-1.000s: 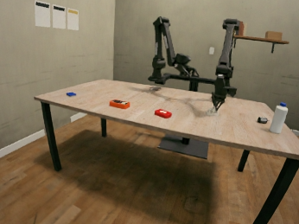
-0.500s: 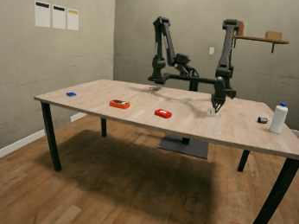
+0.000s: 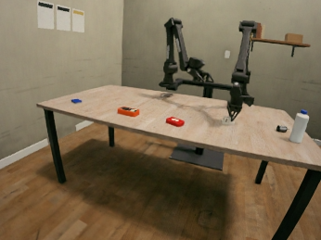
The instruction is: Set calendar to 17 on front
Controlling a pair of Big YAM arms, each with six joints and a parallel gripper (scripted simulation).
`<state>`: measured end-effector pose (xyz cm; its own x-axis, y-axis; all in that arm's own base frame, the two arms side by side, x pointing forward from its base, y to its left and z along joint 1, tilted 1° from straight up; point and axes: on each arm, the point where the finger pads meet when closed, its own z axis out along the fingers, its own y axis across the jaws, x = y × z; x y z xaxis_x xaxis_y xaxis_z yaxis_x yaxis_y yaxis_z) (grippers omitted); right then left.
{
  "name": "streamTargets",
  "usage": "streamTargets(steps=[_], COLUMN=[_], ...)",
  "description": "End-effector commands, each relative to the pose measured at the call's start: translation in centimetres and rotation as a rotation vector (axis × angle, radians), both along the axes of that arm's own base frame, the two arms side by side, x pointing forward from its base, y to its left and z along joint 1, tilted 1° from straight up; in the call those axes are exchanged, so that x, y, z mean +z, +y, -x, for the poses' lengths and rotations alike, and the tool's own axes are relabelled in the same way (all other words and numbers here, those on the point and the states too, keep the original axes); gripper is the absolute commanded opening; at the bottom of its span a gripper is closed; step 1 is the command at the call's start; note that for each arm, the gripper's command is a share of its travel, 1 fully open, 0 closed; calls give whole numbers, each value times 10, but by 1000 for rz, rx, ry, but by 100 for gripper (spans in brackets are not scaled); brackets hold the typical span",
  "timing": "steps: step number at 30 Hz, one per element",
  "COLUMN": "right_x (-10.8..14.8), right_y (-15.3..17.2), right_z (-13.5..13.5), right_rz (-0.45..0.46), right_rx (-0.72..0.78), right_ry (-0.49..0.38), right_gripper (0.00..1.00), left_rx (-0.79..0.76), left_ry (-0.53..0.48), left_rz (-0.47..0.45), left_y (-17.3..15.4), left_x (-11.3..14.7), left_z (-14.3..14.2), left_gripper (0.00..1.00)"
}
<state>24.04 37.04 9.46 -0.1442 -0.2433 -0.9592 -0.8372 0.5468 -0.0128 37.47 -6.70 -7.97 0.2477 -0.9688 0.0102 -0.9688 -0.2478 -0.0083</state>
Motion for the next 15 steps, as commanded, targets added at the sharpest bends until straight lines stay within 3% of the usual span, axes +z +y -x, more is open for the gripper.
streamTargets(steps=[1, 6, 15], right_x=[9, 9, 9], right_y=[6, 6, 6], right_z=[-4, -4, -4], right_rz=[-21, -21, -21], right_rx=[0, 0, 0], right_ry=[-23, -23, -23], right_gripper=[100, 100, 100], left_rx=[-15, -15, -41], left_ry=[-25, -25, -7], left_rz=[3, 3, -1], left_y=[-1, -1, 4], left_x=[6, 6, -20], left_z=[-18, -18, -8], left_gripper=[25, 25, 25])
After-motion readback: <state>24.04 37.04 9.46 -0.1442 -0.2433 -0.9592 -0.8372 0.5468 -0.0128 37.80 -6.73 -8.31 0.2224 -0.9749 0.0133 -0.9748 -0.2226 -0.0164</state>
